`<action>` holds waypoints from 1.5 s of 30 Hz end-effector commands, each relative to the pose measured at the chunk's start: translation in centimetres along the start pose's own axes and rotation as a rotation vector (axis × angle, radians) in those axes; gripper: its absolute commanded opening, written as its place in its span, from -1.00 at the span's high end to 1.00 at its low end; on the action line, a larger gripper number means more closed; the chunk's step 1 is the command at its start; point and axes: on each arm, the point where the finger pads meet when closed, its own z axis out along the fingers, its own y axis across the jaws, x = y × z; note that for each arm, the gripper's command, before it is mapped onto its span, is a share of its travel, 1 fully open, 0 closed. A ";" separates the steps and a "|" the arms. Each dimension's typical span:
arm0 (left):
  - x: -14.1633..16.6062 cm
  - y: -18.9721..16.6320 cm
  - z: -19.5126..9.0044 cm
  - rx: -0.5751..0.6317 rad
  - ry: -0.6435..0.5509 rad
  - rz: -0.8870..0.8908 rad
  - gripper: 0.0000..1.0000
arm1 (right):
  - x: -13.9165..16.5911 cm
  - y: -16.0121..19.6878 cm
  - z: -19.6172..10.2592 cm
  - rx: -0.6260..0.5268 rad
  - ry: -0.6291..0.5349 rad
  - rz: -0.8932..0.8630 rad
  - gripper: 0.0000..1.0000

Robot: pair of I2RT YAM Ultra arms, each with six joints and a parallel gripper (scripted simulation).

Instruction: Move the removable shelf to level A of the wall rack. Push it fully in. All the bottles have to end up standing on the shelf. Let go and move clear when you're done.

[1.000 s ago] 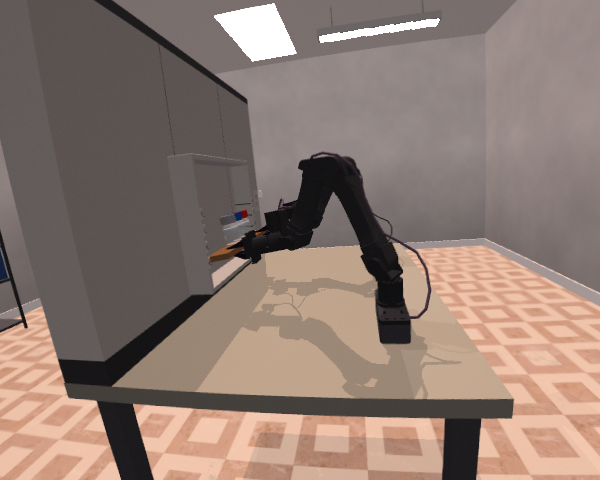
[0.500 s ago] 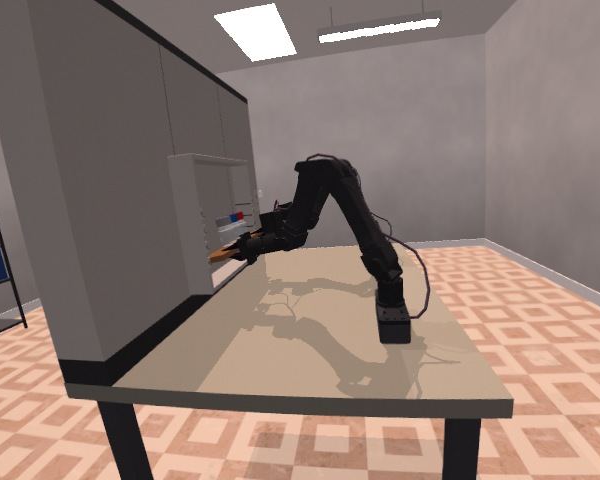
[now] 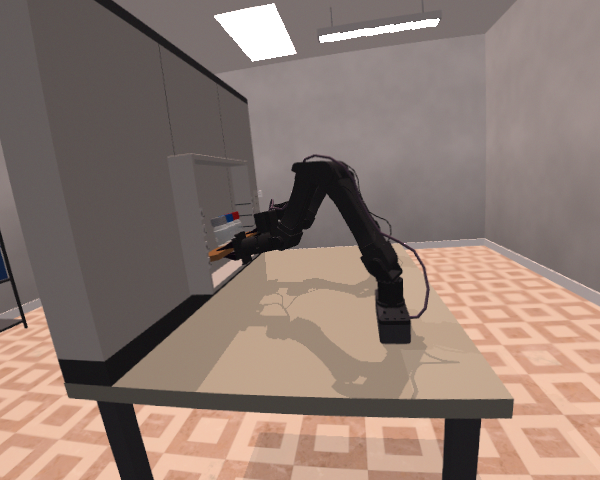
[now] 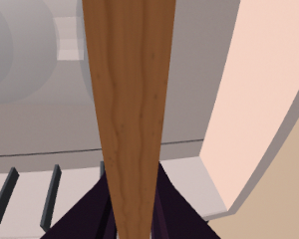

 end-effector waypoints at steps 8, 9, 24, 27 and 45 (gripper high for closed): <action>0.0 5.7 1.9 -0.147 0.005 -0.012 1.00 | 0.5 -6.5 1.6 0.156 0.009 0.019 1.00; 0.0 5.7 2.1 -0.147 0.005 -0.012 1.00 | 0.5 -6.6 1.7 0.156 0.009 0.019 1.00; 0.1 6.1 2.9 -0.147 0.005 -0.012 1.00 | 0.5 -7.0 2.5 0.156 0.009 0.019 1.00; 0.1 6.2 2.9 -0.147 0.005 -0.012 1.00 | 0.5 -7.0 2.5 0.156 0.009 0.019 1.00; 0.1 6.6 2.8 -0.147 0.005 -0.012 1.00 | 0.5 -7.5 2.5 0.156 0.009 0.019 1.00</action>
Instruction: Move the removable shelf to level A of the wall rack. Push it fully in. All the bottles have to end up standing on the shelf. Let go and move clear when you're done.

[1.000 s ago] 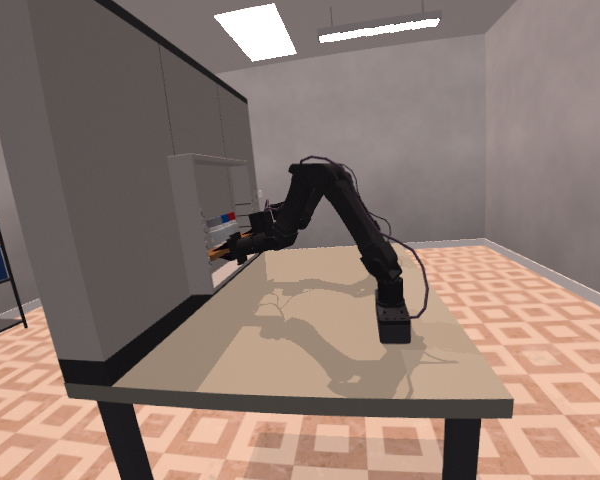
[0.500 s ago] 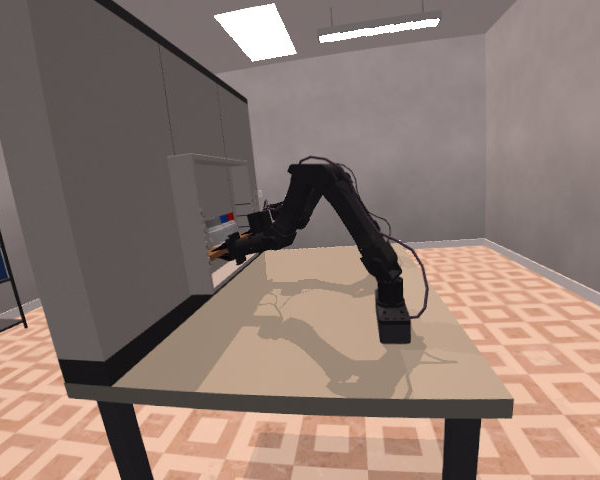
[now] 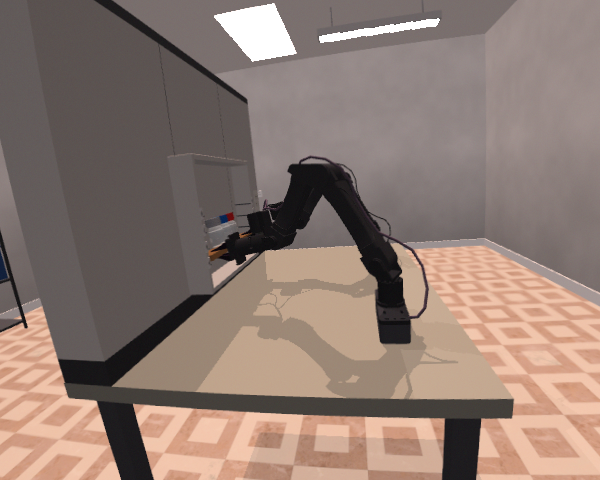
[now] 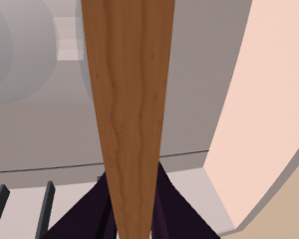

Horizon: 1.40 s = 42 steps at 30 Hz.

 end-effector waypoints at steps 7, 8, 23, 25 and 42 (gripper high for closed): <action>0.0 6.6 0.6 -0.164 0.003 -0.015 1.00 | 0.6 -7.6 0.2 0.175 0.008 0.021 1.00; 0.0 6.7 0.6 -0.164 0.003 -0.015 1.00 | 0.6 -7.6 0.2 0.175 0.008 0.021 1.00; 0.0 7.1 0.5 -0.164 0.003 -0.015 1.00 | 0.6 -7.6 0.1 0.175 0.008 0.021 1.00; 0.1 7.1 0.5 -0.164 0.003 -0.015 1.00 | 0.6 -7.6 0.1 0.175 0.008 0.021 1.00; 0.1 7.5 0.4 -0.164 0.003 -0.015 1.00 | 0.6 -7.6 0.1 0.175 0.008 0.021 1.00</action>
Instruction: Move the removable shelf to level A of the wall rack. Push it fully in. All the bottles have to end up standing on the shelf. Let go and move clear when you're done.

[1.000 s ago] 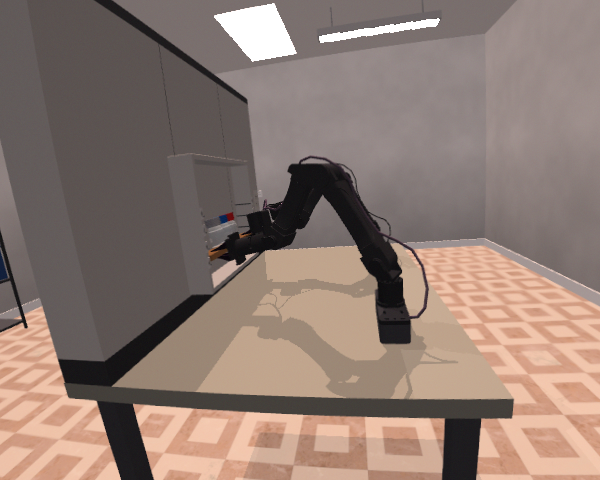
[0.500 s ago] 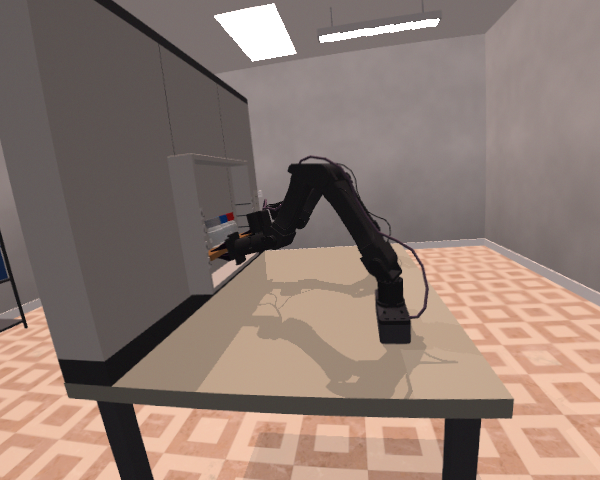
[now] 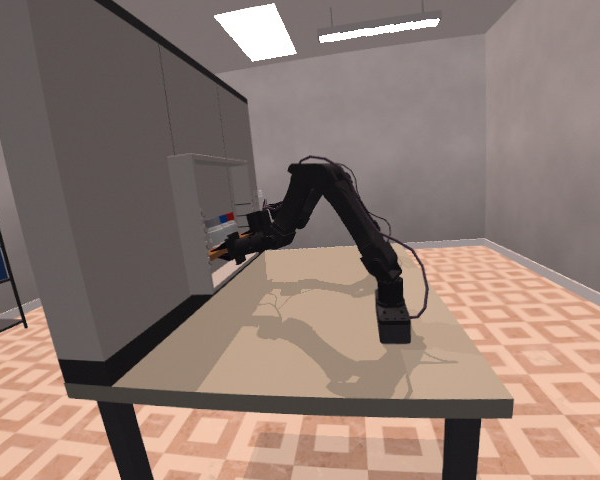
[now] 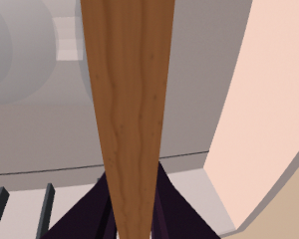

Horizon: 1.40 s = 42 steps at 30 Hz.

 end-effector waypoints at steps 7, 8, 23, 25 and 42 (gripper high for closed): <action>0.1 7.5 0.2 -0.172 0.004 -0.017 1.00 | 0.5 -7.6 0.0 0.179 0.006 0.021 1.00; 0.1 7.5 0.2 -0.172 0.004 -0.017 1.00 | 0.5 -7.6 0.0 0.179 0.006 0.021 1.00; 0.1 7.6 0.2 -0.172 0.004 -0.017 1.00 | 0.5 -7.6 0.0 0.179 0.006 0.021 1.00; 0.1 7.6 0.2 -0.172 0.004 -0.017 1.00 | 0.5 -7.6 0.0 0.179 0.006 0.021 1.00; 0.1 3.2 1.0 -0.172 0.004 -0.017 1.00 | 0.4 -3.3 0.8 0.179 0.006 0.021 1.00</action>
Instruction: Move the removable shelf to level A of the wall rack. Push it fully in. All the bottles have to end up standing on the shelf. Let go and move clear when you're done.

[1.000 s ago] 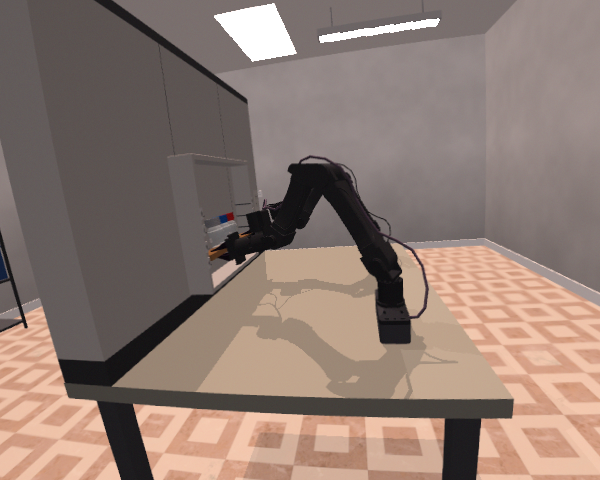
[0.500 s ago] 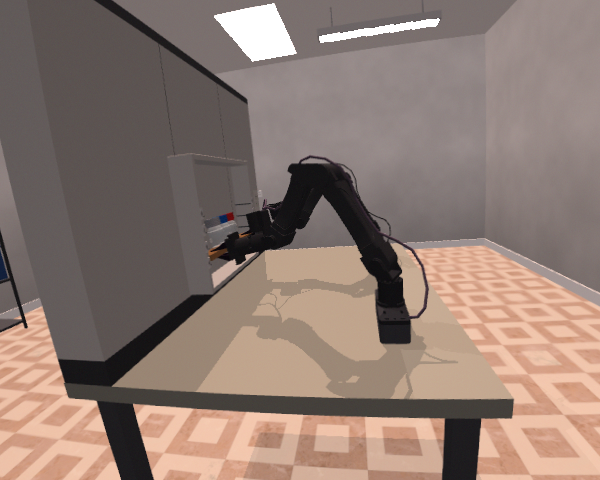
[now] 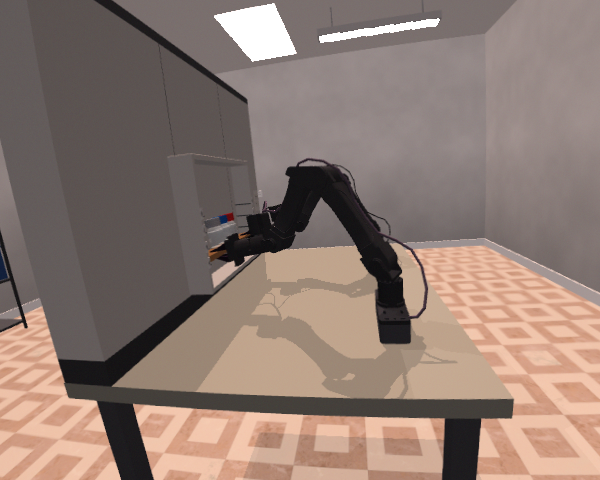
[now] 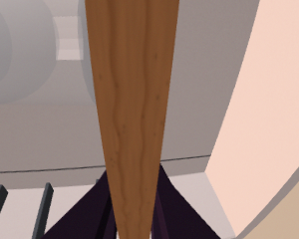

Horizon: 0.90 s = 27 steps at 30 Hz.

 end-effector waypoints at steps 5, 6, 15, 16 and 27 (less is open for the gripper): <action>-0.1 0.9 1.0 -0.139 0.000 -0.008 1.00 | 0.4 -0.9 0.8 0.136 0.004 0.011 1.00; -0.1 0.5 1.1 -0.139 0.000 -0.008 1.00 | 0.4 -0.5 0.9 0.136 0.004 0.011 1.00; -0.1 0.3 1.1 -0.139 0.000 -0.008 1.00 | 0.4 -0.3 0.9 0.136 0.004 0.011 1.00; -0.1 0.3 1.1 -0.139 0.000 -0.008 1.00 | 0.4 -0.3 0.9 0.136 0.004 0.011 1.00; -0.1 0.1 1.2 -0.139 0.000 -0.008 1.00 | 0.4 -0.1 1.0 0.136 0.004 0.011 1.00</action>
